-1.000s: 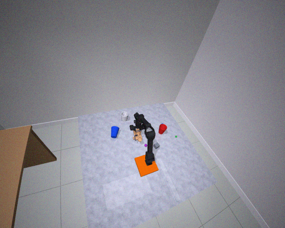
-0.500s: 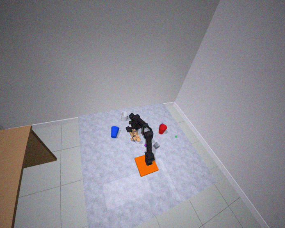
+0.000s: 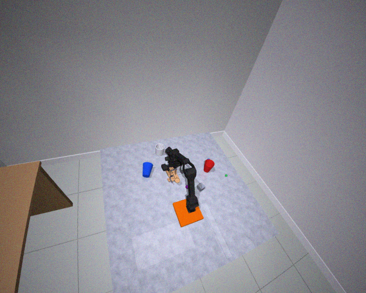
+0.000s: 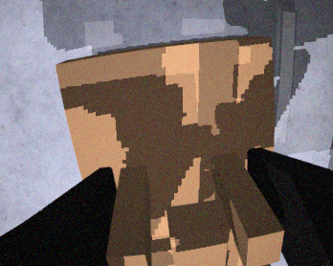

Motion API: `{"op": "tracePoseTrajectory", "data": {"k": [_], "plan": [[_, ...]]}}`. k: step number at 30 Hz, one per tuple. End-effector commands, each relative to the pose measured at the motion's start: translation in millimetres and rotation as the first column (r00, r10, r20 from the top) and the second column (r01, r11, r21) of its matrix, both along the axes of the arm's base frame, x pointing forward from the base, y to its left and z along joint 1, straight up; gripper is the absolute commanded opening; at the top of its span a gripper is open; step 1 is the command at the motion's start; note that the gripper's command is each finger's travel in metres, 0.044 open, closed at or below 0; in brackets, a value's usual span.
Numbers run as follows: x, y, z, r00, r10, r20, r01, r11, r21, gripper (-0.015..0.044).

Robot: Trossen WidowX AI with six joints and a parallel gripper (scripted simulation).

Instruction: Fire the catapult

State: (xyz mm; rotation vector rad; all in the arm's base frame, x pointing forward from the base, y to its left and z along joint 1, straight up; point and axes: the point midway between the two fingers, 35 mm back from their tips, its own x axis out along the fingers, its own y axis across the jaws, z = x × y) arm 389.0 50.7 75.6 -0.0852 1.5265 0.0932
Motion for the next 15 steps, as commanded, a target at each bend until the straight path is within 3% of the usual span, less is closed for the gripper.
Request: {"op": "tracePoseTrajectory", "data": {"k": [1,15], "plan": [[-0.8,-0.1,-6.2,1.0,0.005,-0.003,-0.005,1.0,-0.002,0.0],[0.2,0.4,-16.4,1.0,0.001,0.0,-0.001,1.0,0.0,0.0]]}}
